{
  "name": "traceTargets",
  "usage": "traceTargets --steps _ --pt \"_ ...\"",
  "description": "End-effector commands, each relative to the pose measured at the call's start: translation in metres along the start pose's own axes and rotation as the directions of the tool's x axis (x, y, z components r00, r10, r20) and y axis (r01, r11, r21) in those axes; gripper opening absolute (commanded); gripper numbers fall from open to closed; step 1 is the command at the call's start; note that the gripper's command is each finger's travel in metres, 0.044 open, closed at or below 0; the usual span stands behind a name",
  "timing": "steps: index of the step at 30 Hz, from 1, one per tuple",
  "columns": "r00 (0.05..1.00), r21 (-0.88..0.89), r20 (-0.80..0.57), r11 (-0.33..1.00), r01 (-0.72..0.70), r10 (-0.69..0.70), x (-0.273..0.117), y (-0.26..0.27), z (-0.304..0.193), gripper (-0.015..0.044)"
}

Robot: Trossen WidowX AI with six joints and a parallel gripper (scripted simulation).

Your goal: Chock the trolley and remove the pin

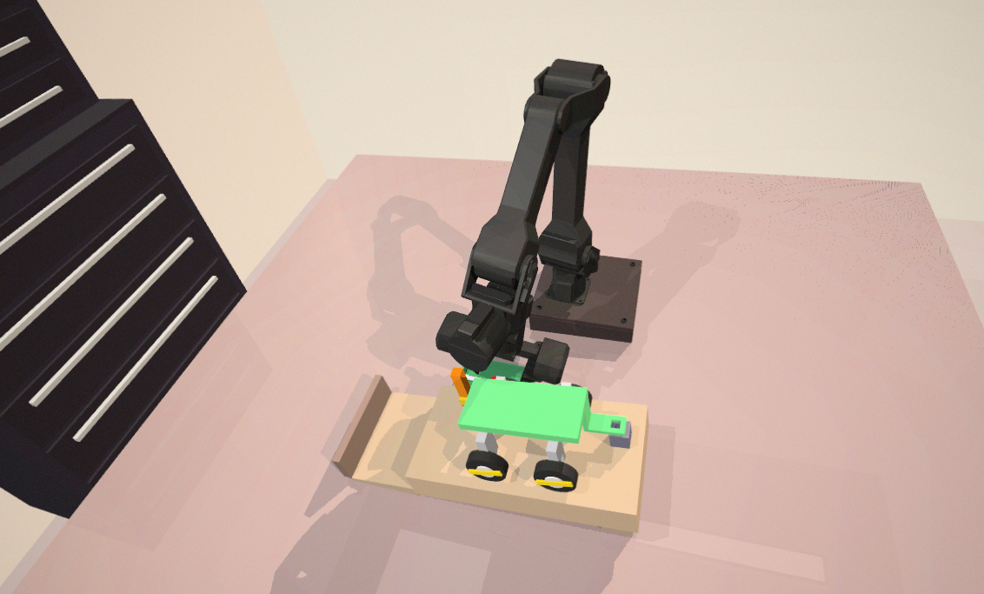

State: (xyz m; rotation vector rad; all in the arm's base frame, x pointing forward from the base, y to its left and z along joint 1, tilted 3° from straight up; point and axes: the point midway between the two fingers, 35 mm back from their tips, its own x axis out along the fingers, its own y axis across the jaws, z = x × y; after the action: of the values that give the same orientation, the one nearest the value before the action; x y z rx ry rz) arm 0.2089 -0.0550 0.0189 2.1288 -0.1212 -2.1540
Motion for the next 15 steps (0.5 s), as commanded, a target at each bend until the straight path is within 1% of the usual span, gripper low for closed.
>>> traceTargets --steps 1,8,12,15 --pt "1.0 0.0 -0.001 1.0 0.0 0.0 -0.001 0.0 0.0 0.034" --pt "1.0 0.001 0.004 1.0 -0.002 0.002 -0.024 0.003 0.003 0.034" --pt "1.0 0.001 0.004 1.0 -0.002 0.002 -0.034 0.004 0.004 0.044" --pt "1.0 0.001 0.004 1.0 -0.002 0.002 -0.041 0.005 0.004 0.044"
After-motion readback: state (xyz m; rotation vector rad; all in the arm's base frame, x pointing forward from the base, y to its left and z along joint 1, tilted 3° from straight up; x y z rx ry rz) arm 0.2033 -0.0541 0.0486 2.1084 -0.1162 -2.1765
